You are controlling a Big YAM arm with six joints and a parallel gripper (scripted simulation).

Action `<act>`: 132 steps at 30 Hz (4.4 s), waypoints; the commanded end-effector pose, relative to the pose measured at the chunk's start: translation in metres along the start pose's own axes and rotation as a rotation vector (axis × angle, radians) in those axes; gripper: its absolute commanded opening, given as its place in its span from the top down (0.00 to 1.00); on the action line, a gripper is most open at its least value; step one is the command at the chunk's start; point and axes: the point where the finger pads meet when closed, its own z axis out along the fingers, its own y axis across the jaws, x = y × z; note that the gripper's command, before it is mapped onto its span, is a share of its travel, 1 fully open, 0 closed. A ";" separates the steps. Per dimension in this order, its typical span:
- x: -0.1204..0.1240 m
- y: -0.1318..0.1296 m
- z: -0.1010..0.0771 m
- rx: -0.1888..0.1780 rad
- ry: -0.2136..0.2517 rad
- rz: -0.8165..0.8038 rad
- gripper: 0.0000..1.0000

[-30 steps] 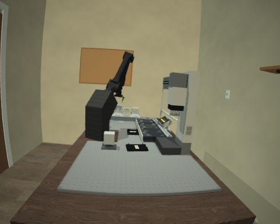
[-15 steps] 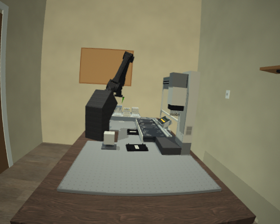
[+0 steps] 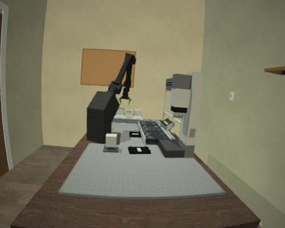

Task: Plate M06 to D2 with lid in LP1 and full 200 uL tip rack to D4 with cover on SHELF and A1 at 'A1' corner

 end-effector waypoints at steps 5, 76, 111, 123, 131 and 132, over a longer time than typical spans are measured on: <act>-0.035 -0.031 -0.017 0.013 -0.040 -0.015 0.00; -0.126 -0.172 -0.028 0.021 -0.055 -0.018 0.00; -0.124 -0.064 -0.026 0.011 -0.054 -0.012 0.00; -0.124 -0.064 -0.026 0.011 -0.054 -0.012 0.00; -0.124 -0.064 -0.026 0.011 -0.054 -0.012 0.00; -0.124 -0.064 -0.026 0.011 -0.054 -0.012 0.00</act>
